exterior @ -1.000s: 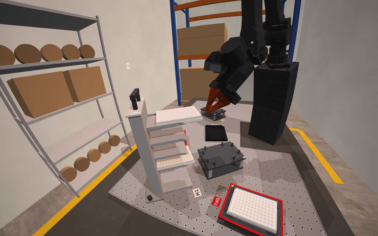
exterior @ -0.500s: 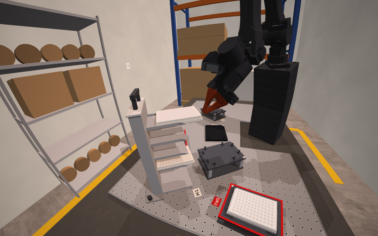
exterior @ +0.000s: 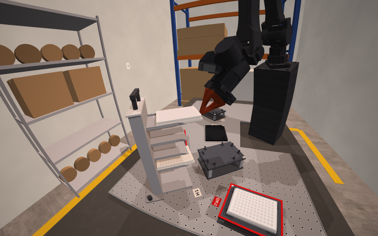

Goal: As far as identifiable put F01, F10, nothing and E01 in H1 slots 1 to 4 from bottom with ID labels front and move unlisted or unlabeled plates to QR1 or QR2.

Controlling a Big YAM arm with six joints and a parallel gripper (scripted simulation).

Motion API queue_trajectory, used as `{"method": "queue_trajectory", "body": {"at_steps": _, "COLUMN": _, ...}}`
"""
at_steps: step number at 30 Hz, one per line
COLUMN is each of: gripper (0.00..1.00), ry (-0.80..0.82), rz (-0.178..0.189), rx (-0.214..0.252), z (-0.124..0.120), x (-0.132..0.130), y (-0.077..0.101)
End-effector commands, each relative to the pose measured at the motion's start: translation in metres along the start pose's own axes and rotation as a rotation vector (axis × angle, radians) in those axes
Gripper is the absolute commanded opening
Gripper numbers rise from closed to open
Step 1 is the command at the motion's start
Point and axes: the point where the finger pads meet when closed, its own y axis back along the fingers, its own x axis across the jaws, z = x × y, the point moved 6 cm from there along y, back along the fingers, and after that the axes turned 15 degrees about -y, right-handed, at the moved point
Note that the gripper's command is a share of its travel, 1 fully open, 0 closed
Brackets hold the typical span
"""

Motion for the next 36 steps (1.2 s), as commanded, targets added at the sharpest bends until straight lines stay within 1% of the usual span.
{"method": "queue_trajectory", "body": {"at_steps": 1, "gripper": 0.00, "ry": 0.001, "rz": 0.002, "rx": -0.027, "z": 0.014, "x": 0.001, "y": -0.004}}
{"method": "queue_trajectory", "body": {"at_steps": 15, "gripper": 0.00, "ry": 0.000, "rz": 0.005, "rx": -0.033, "z": 0.021, "x": 0.003, "y": -0.009}}
{"method": "queue_trajectory", "body": {"at_steps": 17, "gripper": 0.00, "ry": 0.001, "rz": 0.002, "rx": -0.027, "z": 0.021, "x": 0.003, "y": -0.011}}
{"method": "queue_trajectory", "body": {"at_steps": 29, "gripper": 0.00, "ry": 0.001, "rz": 0.003, "rx": -0.030, "z": 0.028, "x": 0.005, "y": -0.016}}
{"method": "queue_trajectory", "body": {"at_steps": 32, "gripper": 0.00, "ry": 0.000, "rz": 0.006, "rx": -0.035, "z": 0.028, "x": 0.005, "y": -0.015}}
{"method": "queue_trajectory", "body": {"at_steps": 36, "gripper": 0.00, "ry": 0.001, "rz": 0.003, "rx": -0.030, "z": 0.031, "x": 0.006, "y": -0.019}}
